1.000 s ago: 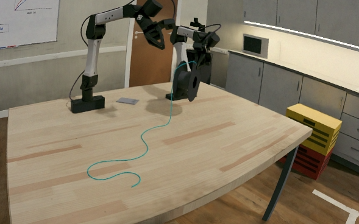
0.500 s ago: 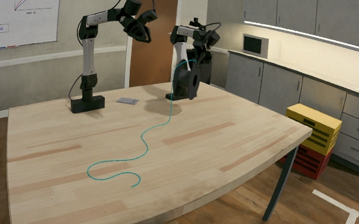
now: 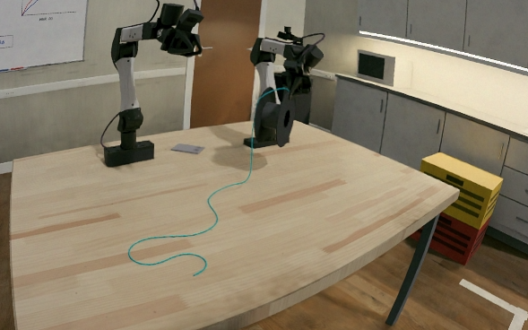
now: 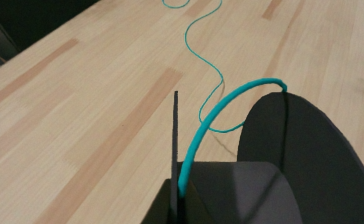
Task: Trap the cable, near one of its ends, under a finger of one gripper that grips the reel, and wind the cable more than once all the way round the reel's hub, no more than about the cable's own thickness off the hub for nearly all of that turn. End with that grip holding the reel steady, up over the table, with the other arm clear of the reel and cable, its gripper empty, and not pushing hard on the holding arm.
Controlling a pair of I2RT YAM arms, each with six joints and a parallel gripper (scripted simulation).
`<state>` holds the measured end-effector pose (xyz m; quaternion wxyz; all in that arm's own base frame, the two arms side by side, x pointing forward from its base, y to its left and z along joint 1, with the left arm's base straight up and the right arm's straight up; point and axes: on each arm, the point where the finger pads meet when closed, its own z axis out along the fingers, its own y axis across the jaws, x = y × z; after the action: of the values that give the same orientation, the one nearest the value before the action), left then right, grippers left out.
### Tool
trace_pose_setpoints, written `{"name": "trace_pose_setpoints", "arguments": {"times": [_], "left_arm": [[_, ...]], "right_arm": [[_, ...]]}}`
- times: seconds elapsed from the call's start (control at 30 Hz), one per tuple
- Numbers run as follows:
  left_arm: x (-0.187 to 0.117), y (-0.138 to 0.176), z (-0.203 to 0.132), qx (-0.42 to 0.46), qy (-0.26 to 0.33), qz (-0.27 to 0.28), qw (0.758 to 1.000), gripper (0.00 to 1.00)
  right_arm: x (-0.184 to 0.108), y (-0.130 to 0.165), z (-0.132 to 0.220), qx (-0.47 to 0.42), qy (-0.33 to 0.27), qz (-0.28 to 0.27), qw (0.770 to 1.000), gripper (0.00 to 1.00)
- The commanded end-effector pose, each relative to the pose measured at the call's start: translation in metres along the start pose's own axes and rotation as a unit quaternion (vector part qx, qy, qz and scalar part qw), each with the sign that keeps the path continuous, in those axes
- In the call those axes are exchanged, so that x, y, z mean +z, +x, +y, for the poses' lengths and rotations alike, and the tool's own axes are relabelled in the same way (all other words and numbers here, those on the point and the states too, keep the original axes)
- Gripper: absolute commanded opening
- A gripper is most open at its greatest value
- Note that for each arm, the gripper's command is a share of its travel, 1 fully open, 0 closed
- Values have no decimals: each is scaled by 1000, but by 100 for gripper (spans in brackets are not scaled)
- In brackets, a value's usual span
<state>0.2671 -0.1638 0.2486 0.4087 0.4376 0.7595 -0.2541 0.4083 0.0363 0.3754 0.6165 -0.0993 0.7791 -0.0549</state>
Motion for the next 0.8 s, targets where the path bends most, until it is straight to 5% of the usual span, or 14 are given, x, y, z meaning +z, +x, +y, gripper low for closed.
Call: {"name": "trace_pose_setpoints", "arguments": {"times": [0.0,0.77], "left_arm": [[-7,-27,2,22,-3,-33,999,0],[-6,-33,0,21,0,-31,999,0]], "right_arm": [[-10,-13,-11,44,8,-53,998,30],[-36,-6,-38,111,30,-114,987,30]]}}
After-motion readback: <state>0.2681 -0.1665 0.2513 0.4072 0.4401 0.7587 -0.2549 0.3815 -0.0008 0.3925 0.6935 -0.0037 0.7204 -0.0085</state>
